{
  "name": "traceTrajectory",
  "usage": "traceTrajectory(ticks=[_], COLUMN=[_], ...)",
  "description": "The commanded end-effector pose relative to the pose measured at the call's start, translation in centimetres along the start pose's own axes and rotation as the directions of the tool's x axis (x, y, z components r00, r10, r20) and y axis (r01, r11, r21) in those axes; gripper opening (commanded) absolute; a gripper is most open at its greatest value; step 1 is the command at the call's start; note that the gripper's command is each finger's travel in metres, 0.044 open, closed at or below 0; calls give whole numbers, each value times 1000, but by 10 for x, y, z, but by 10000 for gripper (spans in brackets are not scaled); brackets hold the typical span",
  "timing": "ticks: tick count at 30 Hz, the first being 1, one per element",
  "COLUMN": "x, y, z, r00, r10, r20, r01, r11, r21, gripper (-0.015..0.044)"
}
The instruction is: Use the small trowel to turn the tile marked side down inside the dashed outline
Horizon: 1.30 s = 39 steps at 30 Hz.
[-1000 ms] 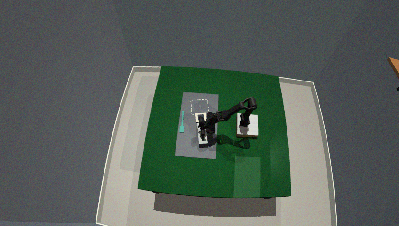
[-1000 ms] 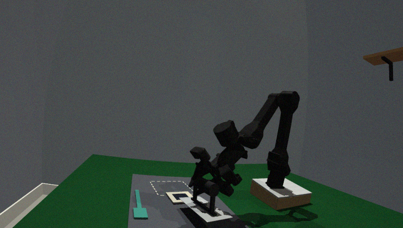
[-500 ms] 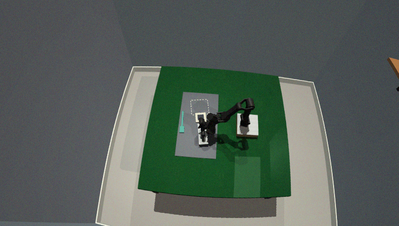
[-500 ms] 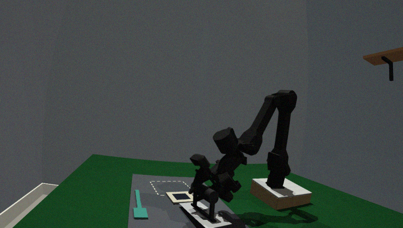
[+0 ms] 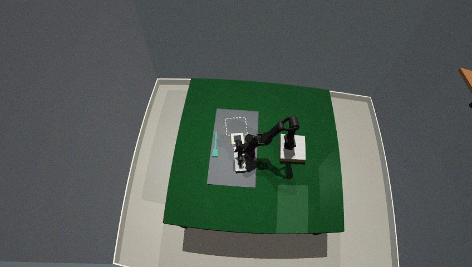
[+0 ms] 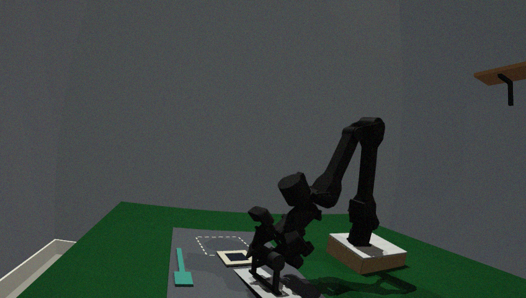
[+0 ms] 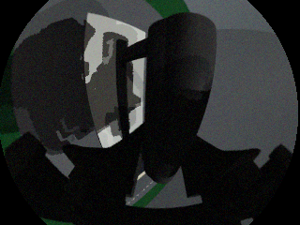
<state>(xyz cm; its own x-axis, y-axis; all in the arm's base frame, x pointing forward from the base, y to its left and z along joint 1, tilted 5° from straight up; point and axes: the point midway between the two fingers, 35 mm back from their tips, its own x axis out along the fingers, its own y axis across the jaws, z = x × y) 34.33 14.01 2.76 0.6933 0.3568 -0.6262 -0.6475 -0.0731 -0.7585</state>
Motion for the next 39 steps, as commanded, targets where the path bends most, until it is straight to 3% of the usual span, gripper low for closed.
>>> traceTrajectory(ticks=[1,25,39], x=[0,-3,-8], y=[-1,-4,-10], z=[-6,-46,-40], r00=[1000,1000,998], r10=[-4,-5,-8], r20=[-2,-4,-70], r01=[4,5,2], r11=[1000,1000,997], r21=[2,-1,-79], gripper=[0,0,0])
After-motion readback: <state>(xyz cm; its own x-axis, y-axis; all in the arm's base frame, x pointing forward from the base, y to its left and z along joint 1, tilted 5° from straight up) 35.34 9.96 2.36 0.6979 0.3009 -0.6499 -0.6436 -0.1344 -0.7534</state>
